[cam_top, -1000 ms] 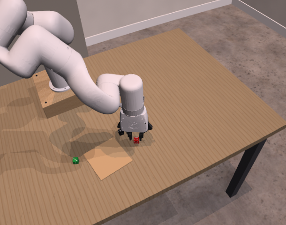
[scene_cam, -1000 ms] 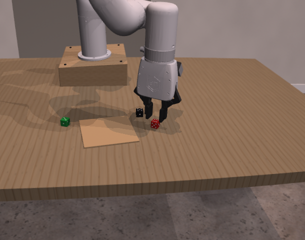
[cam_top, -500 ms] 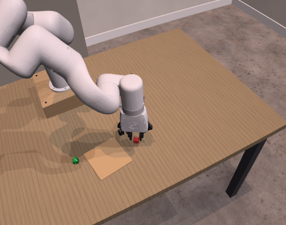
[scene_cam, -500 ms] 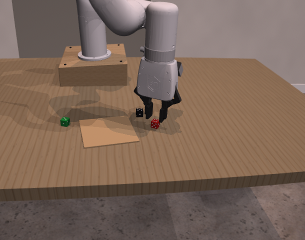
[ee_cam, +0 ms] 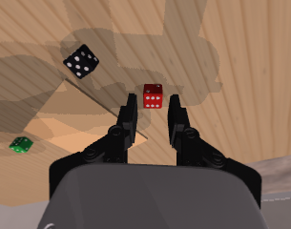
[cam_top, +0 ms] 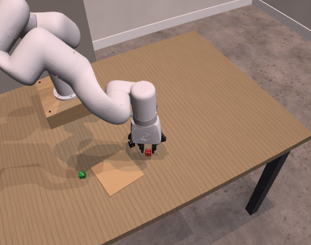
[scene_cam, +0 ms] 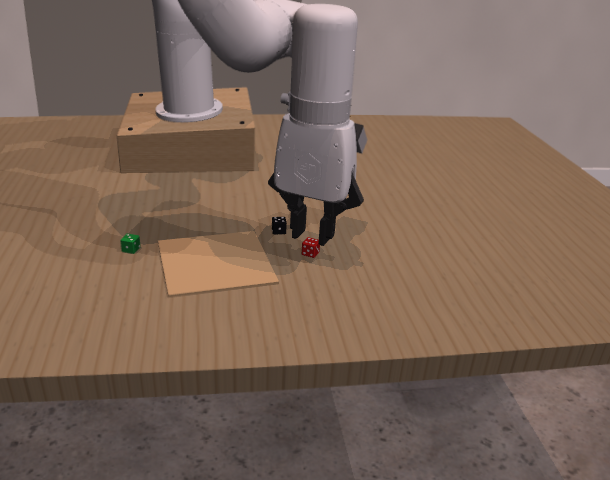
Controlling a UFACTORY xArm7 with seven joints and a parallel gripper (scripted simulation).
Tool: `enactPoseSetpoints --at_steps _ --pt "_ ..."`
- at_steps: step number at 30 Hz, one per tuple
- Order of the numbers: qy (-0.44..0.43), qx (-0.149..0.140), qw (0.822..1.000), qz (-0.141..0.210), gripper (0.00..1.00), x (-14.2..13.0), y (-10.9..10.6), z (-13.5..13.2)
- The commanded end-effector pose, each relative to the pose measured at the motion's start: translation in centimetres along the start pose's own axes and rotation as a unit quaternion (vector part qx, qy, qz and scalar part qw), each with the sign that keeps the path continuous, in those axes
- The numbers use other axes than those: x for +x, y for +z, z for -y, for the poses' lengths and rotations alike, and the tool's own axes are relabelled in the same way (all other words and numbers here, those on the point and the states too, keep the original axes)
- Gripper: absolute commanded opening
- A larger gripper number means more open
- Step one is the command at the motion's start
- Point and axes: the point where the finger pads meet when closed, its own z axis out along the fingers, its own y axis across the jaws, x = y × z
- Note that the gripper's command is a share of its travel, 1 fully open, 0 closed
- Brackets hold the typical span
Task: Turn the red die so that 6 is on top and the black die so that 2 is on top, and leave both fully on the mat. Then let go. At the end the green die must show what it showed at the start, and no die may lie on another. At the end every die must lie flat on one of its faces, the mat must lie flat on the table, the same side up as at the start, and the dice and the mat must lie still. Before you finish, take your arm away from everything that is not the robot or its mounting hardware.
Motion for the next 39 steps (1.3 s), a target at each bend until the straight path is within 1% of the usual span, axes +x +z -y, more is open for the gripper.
enactPoseSetpoints --at_steps 1,29,39 --pt "0.0 -0.001 1.0 0.001 0.36 -0.06 -0.12 -0.13" --pt "0.0 -0.001 1.0 0.001 0.36 -0.06 -0.12 -0.13" --pt "0.0 -0.001 1.0 0.001 0.36 -0.06 0.37 -0.13"
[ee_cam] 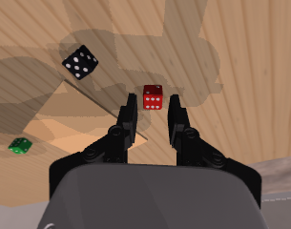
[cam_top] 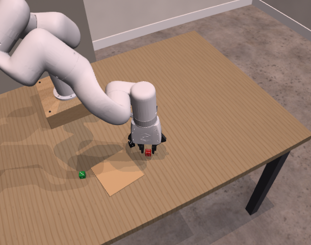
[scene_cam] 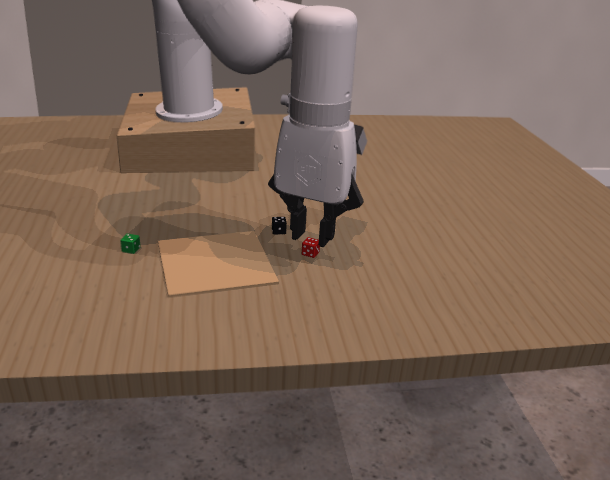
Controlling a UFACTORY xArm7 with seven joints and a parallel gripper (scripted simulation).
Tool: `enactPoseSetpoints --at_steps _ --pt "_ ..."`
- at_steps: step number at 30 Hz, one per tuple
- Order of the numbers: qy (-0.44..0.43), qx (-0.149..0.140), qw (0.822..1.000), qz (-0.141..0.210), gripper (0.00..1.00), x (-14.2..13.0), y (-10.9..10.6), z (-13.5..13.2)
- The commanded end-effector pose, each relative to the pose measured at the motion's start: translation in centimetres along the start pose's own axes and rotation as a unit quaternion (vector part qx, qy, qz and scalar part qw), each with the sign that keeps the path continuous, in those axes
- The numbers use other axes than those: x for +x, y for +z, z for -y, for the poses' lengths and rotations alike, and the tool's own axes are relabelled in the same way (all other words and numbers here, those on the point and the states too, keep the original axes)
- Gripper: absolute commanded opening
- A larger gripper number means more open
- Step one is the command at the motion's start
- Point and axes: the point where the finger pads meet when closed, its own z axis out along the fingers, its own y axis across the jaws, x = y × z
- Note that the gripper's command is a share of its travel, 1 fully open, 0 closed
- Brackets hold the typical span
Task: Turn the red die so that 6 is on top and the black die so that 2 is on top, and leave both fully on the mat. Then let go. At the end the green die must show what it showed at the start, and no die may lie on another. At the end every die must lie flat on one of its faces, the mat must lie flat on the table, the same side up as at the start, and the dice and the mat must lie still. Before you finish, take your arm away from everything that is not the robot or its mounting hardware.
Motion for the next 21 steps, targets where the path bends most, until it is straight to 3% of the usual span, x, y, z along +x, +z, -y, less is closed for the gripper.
enactPoseSetpoints --at_steps 1,21 --pt "0.0 -0.001 1.0 0.001 0.36 -0.1 0.3 -0.1" --pt "0.0 -0.001 1.0 0.001 0.36 -0.1 2.1 -0.1"
